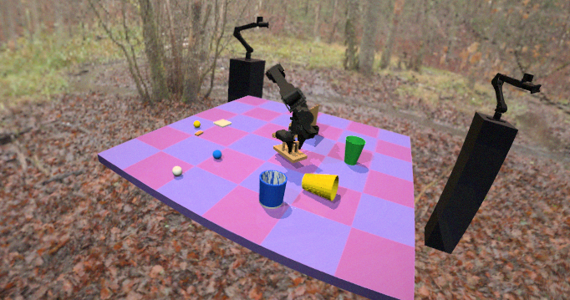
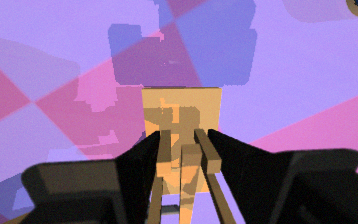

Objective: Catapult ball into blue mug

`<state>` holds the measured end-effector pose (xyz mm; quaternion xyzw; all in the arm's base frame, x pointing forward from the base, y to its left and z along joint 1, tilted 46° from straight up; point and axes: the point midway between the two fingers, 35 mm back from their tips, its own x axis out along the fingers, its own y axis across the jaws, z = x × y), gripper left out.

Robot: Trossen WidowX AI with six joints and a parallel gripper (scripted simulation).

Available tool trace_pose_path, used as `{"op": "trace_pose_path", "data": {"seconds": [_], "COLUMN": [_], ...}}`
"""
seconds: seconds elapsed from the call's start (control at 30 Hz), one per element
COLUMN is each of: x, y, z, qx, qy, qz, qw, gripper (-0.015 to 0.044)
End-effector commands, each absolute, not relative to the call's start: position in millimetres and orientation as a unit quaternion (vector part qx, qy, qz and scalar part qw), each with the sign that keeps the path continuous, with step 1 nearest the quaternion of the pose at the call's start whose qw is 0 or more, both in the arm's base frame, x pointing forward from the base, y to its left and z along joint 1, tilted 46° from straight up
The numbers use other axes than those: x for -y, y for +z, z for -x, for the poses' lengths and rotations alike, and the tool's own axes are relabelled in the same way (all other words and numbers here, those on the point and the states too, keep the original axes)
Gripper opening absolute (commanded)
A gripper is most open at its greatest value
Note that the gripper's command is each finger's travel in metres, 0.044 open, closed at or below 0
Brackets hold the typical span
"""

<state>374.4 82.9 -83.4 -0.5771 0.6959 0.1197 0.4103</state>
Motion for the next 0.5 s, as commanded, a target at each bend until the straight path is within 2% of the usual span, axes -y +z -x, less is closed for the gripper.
{"op": "trace_pose_path", "data": {"seconds": [0.0,0.47], "x": [-81,-65], "y": [-85,-102], "z": [-376,-376], "qx": [-0.691,-0.691], "qy": [0.120,0.119], "qz": [0.583,0.583], "qw": [0.410,0.410], "gripper": [0.0000,0.0000]}}
